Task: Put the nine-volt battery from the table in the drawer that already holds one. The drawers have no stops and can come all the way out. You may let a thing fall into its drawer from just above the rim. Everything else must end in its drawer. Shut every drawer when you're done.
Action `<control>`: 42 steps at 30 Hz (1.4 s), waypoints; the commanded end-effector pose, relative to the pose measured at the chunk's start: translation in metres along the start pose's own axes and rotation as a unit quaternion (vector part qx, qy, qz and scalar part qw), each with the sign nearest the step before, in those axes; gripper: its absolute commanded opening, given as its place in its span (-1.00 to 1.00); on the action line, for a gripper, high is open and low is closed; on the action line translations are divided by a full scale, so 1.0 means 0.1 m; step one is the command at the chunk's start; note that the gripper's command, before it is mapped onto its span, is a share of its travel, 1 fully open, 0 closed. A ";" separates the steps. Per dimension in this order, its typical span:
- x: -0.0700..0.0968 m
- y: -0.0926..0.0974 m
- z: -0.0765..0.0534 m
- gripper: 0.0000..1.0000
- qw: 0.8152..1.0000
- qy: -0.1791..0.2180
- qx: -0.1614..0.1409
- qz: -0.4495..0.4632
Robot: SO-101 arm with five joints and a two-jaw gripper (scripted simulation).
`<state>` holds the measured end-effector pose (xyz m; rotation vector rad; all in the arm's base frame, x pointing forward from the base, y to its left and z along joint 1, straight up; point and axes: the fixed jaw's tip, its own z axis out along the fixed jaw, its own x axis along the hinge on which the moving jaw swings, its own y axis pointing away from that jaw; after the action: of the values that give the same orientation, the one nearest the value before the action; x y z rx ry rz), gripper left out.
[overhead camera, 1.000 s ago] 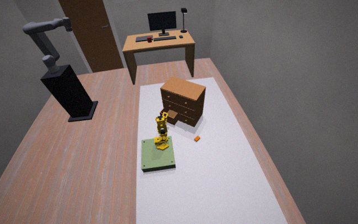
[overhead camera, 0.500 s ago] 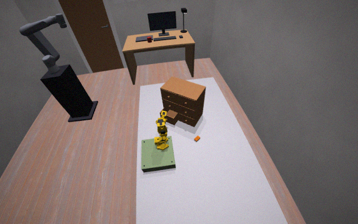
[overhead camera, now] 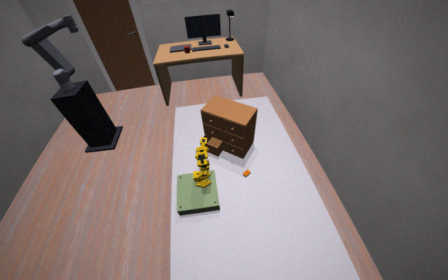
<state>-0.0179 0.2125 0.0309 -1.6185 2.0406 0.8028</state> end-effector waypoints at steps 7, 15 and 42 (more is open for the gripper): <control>0.01 -0.02 -0.20 -0.57 0.998 0.030 0.010 -0.049; 0.06 -0.04 -0.32 -0.57 0.996 0.050 0.014 -0.079; 0.25 -0.10 -0.65 -0.57 0.983 0.100 0.017 -0.153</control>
<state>-0.0136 0.1486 0.0588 -2.0075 1.8603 0.5045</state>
